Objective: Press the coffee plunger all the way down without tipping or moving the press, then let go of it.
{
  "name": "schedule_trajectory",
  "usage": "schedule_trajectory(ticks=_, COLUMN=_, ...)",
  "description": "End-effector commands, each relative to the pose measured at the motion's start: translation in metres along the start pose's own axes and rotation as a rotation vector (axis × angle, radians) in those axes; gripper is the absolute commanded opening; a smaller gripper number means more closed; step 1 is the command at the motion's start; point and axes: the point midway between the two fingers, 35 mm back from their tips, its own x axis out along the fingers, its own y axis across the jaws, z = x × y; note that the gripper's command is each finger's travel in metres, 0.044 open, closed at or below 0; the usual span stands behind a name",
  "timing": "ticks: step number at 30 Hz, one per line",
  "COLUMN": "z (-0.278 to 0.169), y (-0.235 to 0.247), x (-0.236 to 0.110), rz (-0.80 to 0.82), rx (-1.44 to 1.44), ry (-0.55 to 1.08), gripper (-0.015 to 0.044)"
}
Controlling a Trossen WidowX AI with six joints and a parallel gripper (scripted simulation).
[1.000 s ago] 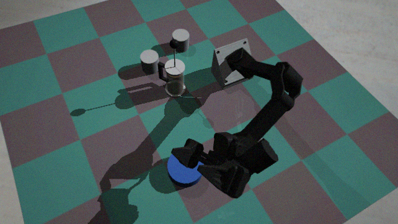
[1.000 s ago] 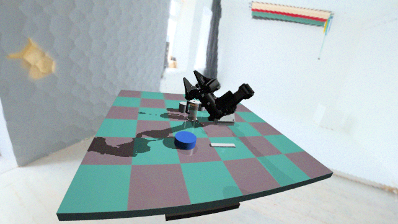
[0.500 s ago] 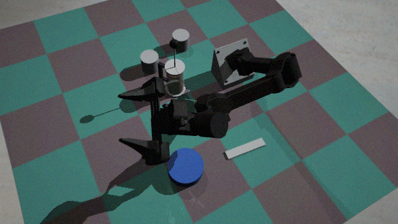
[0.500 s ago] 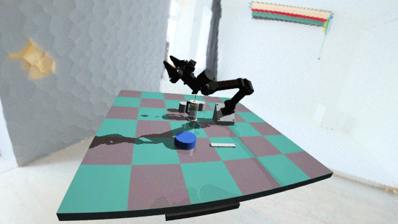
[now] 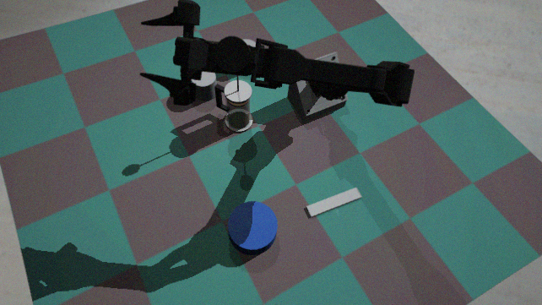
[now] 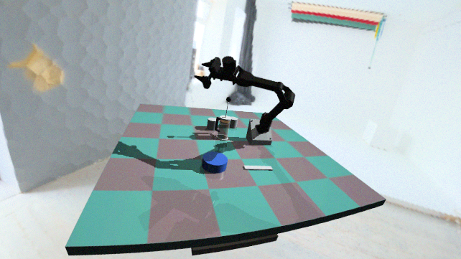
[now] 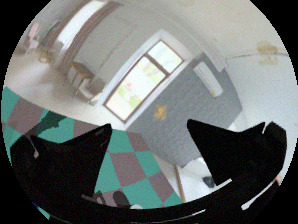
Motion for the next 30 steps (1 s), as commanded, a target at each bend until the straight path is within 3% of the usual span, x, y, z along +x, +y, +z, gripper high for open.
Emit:
schedule_trajectory(ticks=1, z=-0.056, y=-0.034, x=-0.012, rz=0.085, rx=-0.021, ry=0.198, gripper=0.0440)
schedule_trajectory(ticks=9, z=-0.153, y=-0.073, x=-0.082, rz=0.362, rx=0.174, ry=0.466, gripper=0.0440)
schedule_trajectory(ticks=13, z=-0.170, y=-0.078, x=-0.127, rz=0.495, rx=0.364, ry=0.456, gripper=0.0440)
schedule_trajectory(ticks=17, z=-0.165, y=-0.080, x=-0.164, rz=0.585, rx=0.575, ry=0.340, gripper=0.0440)
schedule_trajectory(ticks=30, z=-0.207, y=-0.040, x=-0.169, rz=0.588, rx=0.614, ry=0.314, gripper=0.0440)
